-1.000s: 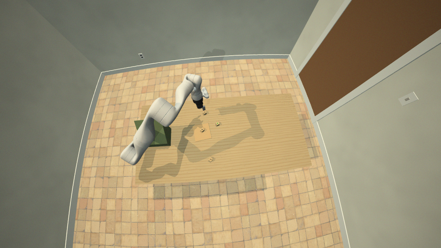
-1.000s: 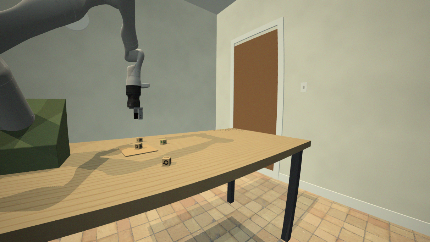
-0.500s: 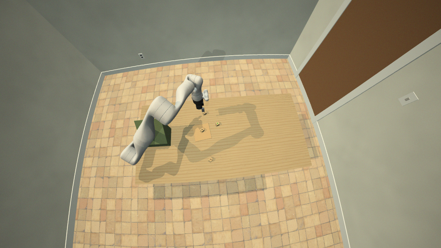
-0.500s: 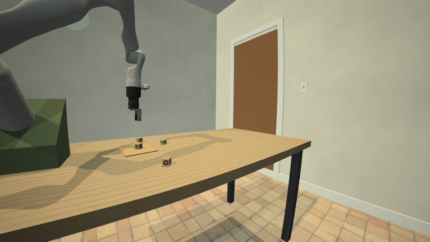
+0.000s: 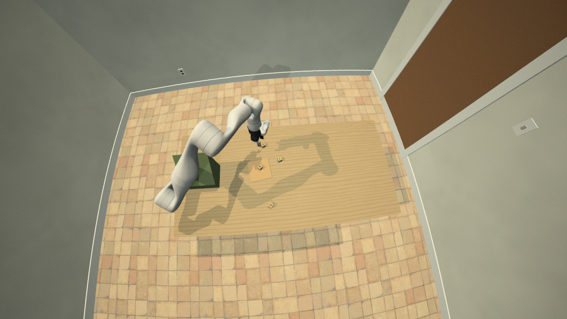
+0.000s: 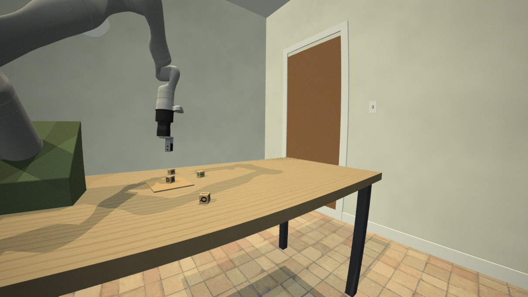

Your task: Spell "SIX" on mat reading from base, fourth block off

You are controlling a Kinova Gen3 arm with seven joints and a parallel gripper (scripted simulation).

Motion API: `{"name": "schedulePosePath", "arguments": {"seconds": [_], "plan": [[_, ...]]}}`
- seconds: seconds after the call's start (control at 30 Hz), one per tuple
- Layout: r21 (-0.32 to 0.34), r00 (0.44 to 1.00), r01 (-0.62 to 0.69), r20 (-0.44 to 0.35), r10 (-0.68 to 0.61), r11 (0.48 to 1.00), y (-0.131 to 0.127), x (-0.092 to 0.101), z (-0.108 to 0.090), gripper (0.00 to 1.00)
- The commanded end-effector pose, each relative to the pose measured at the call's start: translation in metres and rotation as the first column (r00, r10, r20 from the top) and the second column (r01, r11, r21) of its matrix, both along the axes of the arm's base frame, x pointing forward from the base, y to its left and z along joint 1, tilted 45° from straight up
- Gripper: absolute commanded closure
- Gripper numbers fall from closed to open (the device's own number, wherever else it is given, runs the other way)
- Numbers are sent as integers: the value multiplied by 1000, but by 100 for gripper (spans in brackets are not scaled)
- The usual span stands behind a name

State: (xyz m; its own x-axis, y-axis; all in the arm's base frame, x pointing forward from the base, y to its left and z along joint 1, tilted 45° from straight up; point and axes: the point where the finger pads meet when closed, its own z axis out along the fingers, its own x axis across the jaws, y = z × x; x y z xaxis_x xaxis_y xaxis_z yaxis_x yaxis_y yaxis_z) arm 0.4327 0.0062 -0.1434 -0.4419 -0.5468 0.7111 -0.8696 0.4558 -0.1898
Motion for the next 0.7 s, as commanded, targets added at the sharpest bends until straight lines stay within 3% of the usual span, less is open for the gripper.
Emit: {"name": "schedulePosePath", "arguments": {"seconds": [0.0, 0.27, 0.33, 0.5, 0.67], "plan": [[-21, 998, 49, 50, -48, 999, -2, -1, -1, 0], [-63, 925, 288, 279, -260, 956, -12, -7, -2, 0], [-63, 925, 288, 279, -260, 956, -12, -7, -2, 0], [-58, 821, 439, 431, -375, 896, -16, -10, -3, 0], [-24, 675, 578, 575, -462, 815, -20, -13, -4, 0]]}}
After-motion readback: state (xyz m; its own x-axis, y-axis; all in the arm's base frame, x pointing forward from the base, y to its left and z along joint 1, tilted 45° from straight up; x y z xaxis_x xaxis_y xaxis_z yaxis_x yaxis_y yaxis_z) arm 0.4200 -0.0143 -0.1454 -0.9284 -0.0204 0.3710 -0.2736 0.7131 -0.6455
